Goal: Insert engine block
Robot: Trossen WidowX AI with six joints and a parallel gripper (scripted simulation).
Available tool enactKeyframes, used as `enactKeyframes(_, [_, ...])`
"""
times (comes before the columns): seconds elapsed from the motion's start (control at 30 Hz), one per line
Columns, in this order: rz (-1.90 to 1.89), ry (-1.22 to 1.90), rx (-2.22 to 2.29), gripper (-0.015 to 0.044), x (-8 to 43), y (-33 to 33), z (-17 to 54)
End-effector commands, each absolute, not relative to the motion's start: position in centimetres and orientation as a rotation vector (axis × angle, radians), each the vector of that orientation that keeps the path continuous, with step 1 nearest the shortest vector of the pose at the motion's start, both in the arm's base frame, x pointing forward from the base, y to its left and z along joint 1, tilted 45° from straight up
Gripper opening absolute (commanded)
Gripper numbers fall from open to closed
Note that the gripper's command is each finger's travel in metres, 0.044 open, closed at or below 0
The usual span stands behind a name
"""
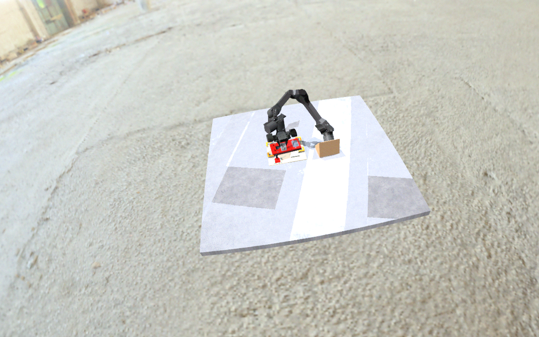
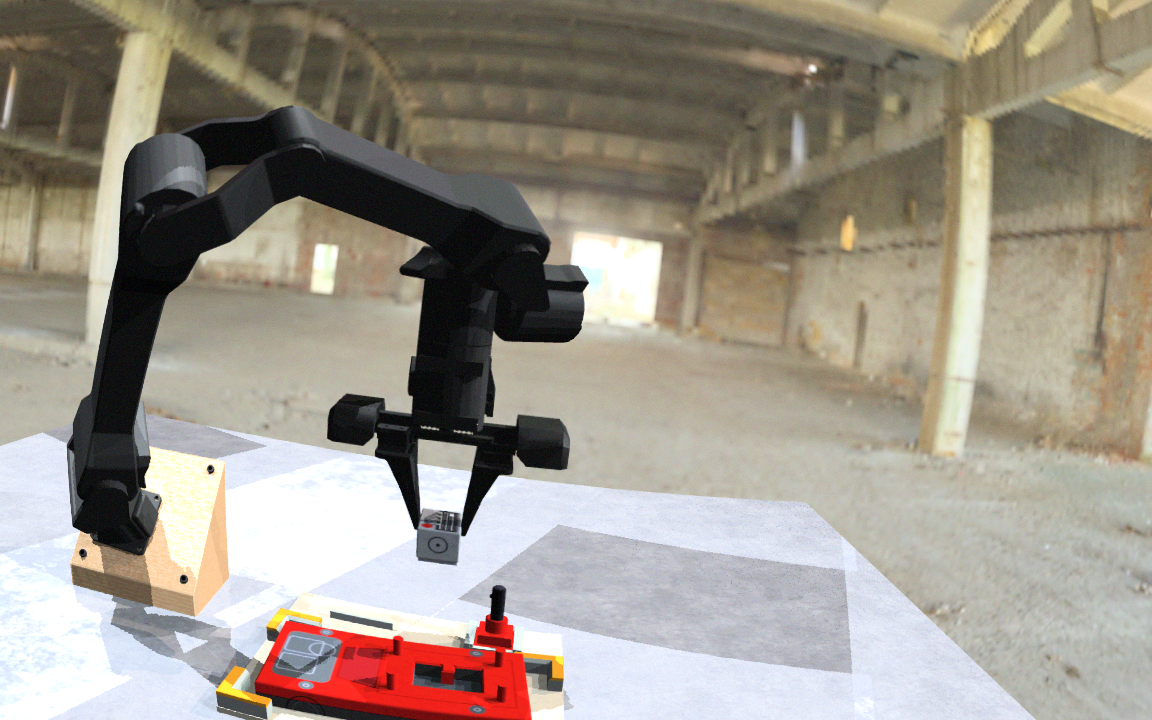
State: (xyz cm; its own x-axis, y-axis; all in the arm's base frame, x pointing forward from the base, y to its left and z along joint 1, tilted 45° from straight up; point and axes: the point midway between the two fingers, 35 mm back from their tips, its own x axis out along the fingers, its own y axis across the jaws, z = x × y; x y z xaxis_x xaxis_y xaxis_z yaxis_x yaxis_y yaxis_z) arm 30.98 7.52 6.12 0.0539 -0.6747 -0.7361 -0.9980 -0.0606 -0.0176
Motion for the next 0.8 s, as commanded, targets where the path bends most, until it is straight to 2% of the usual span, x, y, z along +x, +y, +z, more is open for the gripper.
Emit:
enactKeyframes(0.0, [0.889, 1.655, -1.885, 0.0, 31.3, 6.7, 6.5])
enactKeyframes(0.77, [1.567, 1.477, -2.289, 0.0, 32.4, 2.5, 8.2])
